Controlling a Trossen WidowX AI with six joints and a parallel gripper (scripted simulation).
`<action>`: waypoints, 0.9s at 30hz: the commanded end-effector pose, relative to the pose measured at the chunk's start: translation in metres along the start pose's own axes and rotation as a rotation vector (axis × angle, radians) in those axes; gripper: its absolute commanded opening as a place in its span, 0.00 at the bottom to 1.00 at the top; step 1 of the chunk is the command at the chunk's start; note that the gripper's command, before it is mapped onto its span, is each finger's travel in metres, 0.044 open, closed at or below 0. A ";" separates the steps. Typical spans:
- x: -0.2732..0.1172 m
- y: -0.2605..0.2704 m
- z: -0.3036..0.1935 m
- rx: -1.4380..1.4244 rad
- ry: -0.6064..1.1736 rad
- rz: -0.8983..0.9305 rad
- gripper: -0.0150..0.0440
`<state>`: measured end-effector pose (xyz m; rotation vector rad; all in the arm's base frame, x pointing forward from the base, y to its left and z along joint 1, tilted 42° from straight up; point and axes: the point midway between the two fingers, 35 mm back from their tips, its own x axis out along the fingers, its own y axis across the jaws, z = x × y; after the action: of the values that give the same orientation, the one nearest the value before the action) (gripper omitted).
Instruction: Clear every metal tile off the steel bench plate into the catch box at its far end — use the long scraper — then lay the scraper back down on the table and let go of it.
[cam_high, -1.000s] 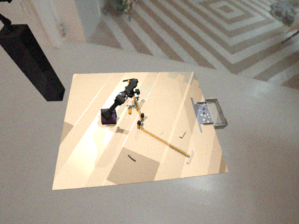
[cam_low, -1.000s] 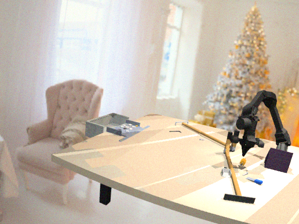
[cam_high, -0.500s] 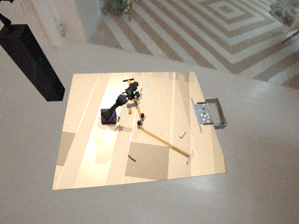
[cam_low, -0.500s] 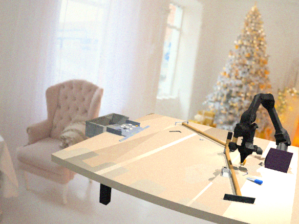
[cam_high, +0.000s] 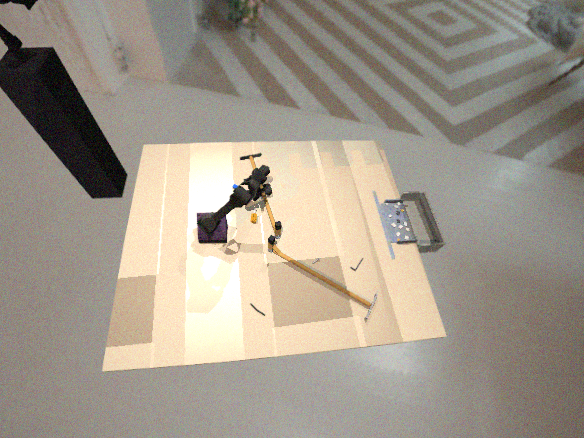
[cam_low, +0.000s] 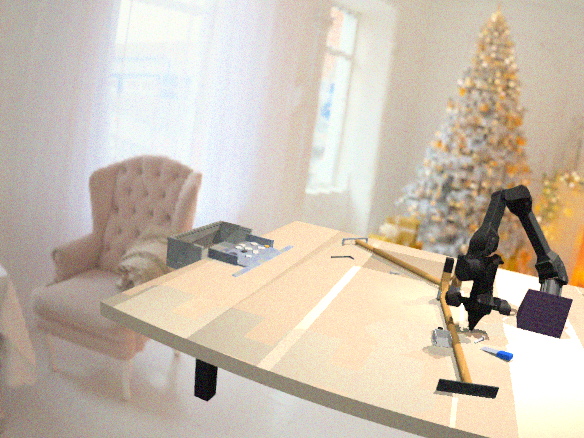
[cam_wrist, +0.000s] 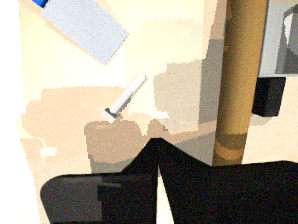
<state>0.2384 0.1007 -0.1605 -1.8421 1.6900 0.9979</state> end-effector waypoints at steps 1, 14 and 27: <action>0.006 0.002 -0.001 -0.006 0.008 0.003 0.25; 0.005 -0.010 0.001 -0.005 0.007 0.003 0.25; 0.004 -0.023 0.003 -0.005 0.007 0.002 0.25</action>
<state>0.2593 0.1050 -0.1668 -1.8413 1.6872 0.9955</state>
